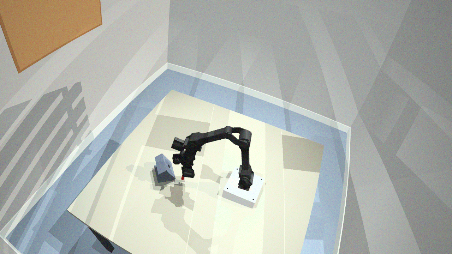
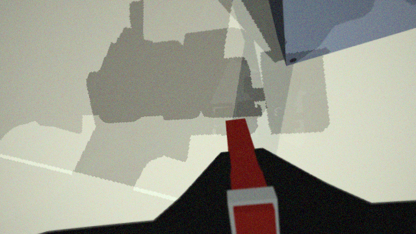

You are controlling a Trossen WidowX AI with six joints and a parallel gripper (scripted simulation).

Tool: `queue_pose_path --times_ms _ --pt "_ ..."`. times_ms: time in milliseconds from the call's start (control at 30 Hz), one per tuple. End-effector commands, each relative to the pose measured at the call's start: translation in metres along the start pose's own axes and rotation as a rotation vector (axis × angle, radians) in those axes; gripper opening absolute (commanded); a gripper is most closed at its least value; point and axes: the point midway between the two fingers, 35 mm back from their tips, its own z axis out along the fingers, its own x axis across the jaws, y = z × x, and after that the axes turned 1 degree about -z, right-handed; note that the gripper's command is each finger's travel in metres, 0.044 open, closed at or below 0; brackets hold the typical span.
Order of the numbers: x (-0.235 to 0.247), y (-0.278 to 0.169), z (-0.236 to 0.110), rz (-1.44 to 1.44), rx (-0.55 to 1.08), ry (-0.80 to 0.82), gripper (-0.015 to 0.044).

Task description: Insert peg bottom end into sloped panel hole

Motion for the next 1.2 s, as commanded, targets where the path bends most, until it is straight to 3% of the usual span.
queue_pose_path --times_ms 0,1167 --pt "-0.003 -0.001 0.002 -0.003 -0.02 0.013 0.0" --pt "-0.04 -0.005 0.003 -0.024 -0.261 0.07 0.0"
